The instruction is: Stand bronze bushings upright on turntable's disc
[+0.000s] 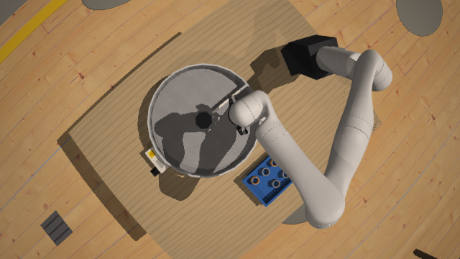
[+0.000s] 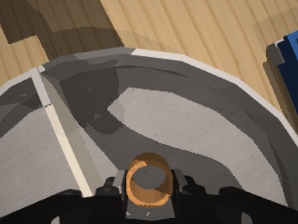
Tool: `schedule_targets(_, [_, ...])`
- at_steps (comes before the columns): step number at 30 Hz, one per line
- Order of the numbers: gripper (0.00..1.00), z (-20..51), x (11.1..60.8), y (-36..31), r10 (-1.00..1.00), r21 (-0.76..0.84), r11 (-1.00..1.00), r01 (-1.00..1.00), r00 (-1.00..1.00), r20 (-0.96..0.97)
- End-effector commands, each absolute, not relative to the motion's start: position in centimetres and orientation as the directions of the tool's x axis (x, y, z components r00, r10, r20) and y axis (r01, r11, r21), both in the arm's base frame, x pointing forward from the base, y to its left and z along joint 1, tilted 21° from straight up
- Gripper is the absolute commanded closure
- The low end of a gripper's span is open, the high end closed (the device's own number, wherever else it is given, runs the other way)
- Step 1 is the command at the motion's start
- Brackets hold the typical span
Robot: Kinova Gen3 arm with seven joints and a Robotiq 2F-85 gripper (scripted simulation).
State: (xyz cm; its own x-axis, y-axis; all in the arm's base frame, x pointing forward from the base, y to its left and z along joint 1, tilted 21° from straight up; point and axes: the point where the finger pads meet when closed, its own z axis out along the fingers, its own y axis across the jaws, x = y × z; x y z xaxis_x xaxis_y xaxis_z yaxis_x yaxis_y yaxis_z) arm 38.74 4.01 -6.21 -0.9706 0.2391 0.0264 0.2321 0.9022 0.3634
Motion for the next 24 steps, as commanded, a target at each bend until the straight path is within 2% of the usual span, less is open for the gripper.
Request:
schedule_targets(1, [1.0,-6.2,38.8,4.0,0.24,0.364,0.902,0.232,-0.971,0.025])
schedule_targets(24, [1.0,-8.6,38.9,4.9,0.24,0.364,0.902,0.232,-0.971,0.025])
